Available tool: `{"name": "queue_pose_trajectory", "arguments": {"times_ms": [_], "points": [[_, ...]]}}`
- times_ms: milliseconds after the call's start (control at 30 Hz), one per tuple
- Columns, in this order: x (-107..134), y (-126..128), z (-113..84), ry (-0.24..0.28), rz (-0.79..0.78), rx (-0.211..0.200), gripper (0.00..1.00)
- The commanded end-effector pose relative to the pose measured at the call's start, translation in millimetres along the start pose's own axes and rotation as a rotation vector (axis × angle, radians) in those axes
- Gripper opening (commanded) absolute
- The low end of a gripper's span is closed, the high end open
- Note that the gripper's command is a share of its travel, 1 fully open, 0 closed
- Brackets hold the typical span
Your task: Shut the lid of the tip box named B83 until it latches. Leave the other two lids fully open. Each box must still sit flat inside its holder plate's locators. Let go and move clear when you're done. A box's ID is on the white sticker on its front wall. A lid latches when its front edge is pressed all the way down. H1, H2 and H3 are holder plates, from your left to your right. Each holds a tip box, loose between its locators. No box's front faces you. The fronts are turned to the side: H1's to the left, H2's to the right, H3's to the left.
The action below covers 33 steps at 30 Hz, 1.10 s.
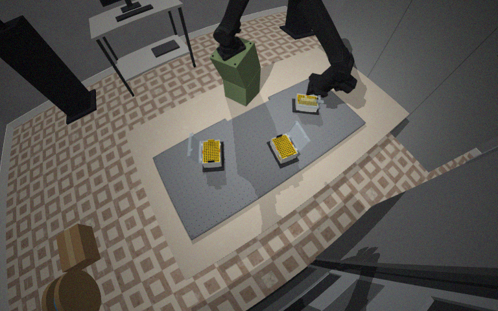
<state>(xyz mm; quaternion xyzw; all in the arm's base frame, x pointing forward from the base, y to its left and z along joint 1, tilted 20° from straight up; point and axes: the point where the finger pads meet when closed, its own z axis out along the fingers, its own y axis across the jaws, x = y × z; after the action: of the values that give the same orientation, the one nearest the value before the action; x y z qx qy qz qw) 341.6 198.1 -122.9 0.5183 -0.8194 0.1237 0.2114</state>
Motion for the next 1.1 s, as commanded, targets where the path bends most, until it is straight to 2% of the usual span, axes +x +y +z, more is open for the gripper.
{"name": "queue_pose_trajectory", "arguments": {"times_ms": [0,100,167,367,433,600,667,733,900,967,1067], "points": [[-20.2,12.9,-2.9,0.023,0.026,0.003,0.00],[-23.1,17.2,-3.0,0.022,0.026,0.003,0.00],[-27.8,25.2,-2.8,0.071,0.022,0.046,0.00],[-43.7,52.8,-2.5,0.068,0.023,0.040,0.00],[-47.7,61.3,-1.9,0.114,0.021,0.091,0.00],[-58.9,85.4,-0.4,0.111,0.021,0.084,0.00],[-58.9,85.4,-0.4,0.111,0.021,0.084,0.00],[-62.1,94.2,0.6,0.153,0.020,0.142,0.00],[-71.2,119.1,3.3,0.151,0.021,0.135,0.00],[-73.7,128.0,4.7,0.187,0.021,0.198,0.00],[-77.9,143.7,7.1,0.187,0.022,0.192,0.00]]}}
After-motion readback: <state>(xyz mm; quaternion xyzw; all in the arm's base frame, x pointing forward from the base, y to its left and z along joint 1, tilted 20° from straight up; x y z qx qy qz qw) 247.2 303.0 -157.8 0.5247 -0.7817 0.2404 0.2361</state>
